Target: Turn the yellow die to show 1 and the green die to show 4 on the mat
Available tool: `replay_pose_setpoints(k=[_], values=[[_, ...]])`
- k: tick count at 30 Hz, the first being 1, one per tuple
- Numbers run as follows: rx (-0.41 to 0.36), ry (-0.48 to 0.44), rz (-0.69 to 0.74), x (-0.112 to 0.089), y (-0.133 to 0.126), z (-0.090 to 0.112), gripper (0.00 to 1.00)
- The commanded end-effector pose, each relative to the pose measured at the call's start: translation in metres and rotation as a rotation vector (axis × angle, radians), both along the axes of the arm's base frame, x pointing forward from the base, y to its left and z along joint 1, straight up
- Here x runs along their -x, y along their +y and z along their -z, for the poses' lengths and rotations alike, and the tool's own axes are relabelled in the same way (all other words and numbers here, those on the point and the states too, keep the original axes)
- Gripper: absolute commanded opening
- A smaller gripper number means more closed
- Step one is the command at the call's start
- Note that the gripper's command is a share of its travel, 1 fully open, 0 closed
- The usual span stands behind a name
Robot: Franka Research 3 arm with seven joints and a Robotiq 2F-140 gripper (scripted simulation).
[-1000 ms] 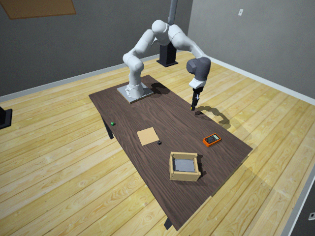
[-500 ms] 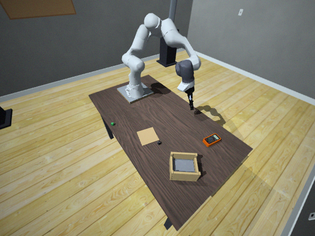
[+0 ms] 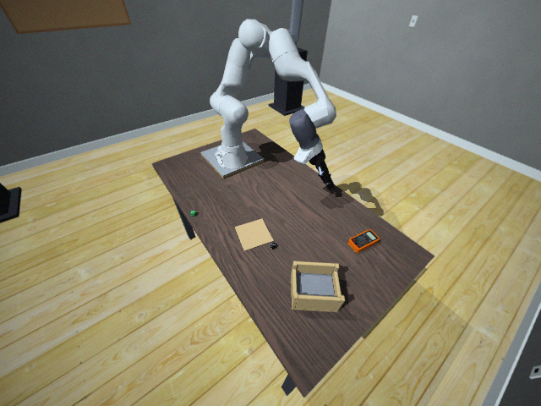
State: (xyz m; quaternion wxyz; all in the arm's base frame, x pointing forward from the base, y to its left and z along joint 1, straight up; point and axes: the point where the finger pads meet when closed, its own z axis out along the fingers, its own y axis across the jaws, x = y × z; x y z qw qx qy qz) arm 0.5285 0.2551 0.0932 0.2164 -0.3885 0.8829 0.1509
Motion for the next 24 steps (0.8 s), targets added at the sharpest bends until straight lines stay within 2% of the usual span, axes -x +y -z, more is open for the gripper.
replay_pose_setpoints(k=[1, 3, 6, 20, 24], values=[[-0.019, -0.129, -0.112, -0.0054, -0.0040, -0.0007, 0.18], [-0.019, -0.129, -0.112, -0.0054, -0.0040, -0.0007, 0.18], [-0.068, -0.172, -0.106, -0.0050, -0.0053, -0.0004, 0.18], [-0.172, -0.251, -0.099, -0.0035, -0.0074, 0.0000, 0.18], [-0.232, -0.294, -0.096, -0.0016, -0.0085, 0.0017, 0.18]])
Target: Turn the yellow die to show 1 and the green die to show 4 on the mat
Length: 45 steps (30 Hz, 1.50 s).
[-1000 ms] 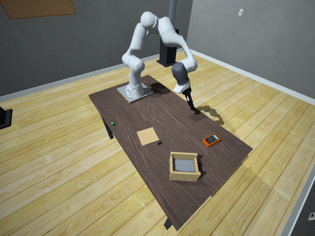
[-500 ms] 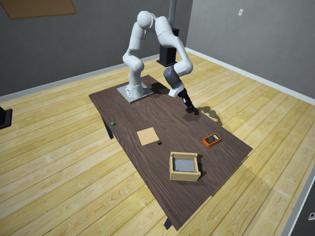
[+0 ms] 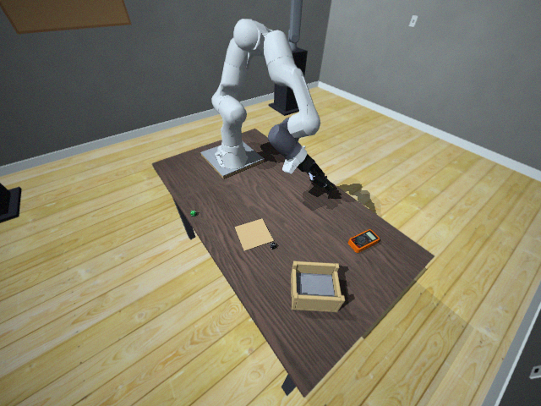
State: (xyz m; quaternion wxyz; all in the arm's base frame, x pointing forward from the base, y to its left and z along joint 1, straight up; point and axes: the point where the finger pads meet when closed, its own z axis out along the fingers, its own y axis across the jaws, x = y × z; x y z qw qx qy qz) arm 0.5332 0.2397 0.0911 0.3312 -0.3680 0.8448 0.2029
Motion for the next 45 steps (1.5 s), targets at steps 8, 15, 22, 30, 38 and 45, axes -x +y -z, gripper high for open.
replay_pose_setpoints(k=[8, 15, 22, 30, 38, 45], values=[[-0.102, -0.195, -0.098, 0.005, 0.005, 0.001, 0.18], [-0.157, -0.239, -0.093, 0.005, 0.003, 0.001, 0.18], [-0.171, -0.254, -0.090, 0.005, 0.002, 0.001, 0.18], [-0.171, -0.254, -0.090, 0.005, 0.002, 0.008, 0.18], [-0.171, -0.254, -0.090, 0.005, 0.002, 0.033, 0.18], [-0.171, -0.254, -0.090, 0.004, 0.002, 0.059, 0.18]])
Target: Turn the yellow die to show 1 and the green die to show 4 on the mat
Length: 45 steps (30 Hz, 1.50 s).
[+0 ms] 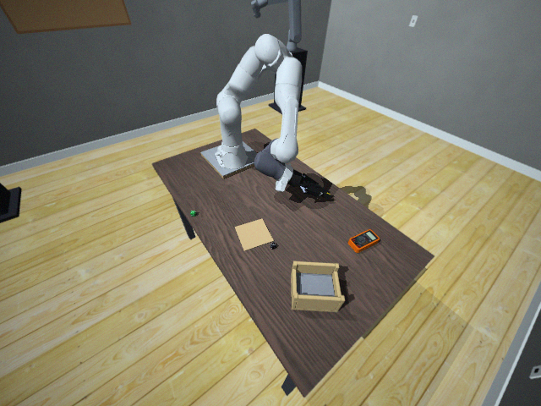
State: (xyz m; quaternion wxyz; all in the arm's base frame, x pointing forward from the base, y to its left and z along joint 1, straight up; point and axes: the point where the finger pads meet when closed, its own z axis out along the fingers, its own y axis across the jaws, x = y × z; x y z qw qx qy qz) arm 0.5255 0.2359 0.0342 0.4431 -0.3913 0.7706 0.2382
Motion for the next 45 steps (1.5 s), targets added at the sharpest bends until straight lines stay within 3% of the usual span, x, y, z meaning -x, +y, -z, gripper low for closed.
replay_pose_setpoints(k=[1, 11, 45], values=[[-0.013, -0.033, -0.017, -0.003, 0.006, 0.002, 0.18], [-0.013, -0.033, -0.017, -0.004, 0.006, 0.019, 0.18], [-0.013, -0.033, -0.017, -0.004, 0.006, 0.019, 0.18]])
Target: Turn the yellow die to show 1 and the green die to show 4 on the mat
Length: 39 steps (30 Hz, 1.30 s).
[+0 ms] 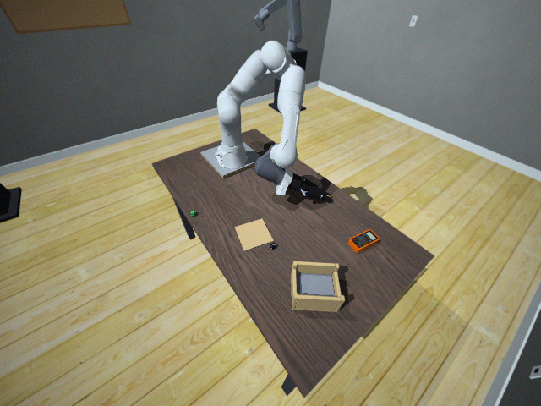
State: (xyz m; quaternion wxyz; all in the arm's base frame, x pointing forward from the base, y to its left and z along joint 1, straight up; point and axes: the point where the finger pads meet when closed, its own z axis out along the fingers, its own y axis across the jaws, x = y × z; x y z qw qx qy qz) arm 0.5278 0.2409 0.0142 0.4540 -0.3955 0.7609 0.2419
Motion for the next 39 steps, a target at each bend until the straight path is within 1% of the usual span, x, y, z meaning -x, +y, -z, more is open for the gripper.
replay_pose_setpoints(k=[1, 10, 23, 39], values=[[0.002, -0.009, -0.005, -0.001, 0.001, -0.001, 0.18], [0.002, -0.009, -0.005, -0.001, 0.001, 0.000, 0.18], [0.002, -0.009, -0.005, -0.001, 0.001, 0.007, 0.18], [0.002, -0.009, -0.005, -0.001, 0.001, 0.010, 0.18]])
